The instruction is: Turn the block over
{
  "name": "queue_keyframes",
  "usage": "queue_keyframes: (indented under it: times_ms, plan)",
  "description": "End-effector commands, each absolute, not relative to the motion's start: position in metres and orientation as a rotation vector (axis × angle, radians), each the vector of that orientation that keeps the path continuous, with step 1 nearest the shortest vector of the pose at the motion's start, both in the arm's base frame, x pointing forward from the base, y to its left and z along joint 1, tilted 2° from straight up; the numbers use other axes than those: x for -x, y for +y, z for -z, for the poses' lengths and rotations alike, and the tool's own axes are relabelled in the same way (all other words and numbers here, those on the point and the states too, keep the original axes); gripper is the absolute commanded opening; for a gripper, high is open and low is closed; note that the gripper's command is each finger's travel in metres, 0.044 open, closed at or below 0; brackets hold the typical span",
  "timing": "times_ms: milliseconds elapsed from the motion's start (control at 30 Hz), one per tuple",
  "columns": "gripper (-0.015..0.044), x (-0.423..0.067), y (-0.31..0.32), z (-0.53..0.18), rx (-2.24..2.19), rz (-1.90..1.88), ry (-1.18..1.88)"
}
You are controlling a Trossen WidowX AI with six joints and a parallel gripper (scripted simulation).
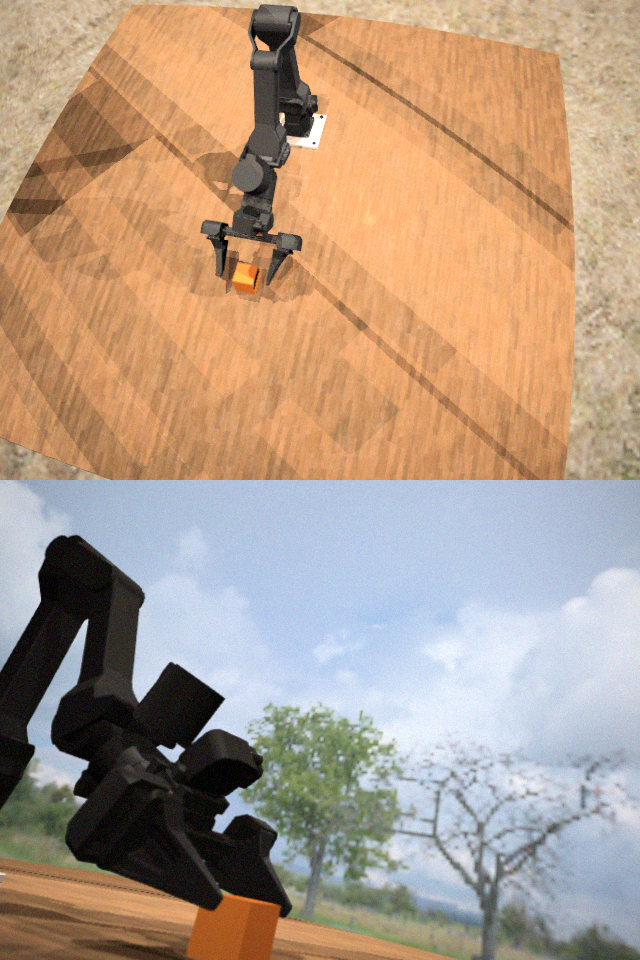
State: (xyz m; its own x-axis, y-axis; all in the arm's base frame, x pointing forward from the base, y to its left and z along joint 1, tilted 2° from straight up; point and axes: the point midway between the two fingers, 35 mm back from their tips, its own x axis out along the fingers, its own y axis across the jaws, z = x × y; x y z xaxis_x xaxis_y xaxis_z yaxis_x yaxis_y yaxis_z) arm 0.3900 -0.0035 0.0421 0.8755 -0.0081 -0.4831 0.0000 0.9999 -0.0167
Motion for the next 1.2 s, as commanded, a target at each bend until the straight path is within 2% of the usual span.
queue_keyframes:
  times_ms: [0, 567, 800, 1000, 1167]
  plan:
    - [0.0440, -0.390, -0.003, -0.043, 0.020, -0.001, 0.502]
    - [0.0440, -0.391, -0.003, -0.043, 0.020, 0.000, 0.507]
    - [0.0440, -0.398, -0.007, -0.068, 0.028, 0.009, 0.728]
    - [0.0440, -0.374, -0.002, -0.103, 0.021, 0.005, 0.962]
    - [0.0440, -0.370, -0.002, -0.108, 0.020, 0.004, 0.987]
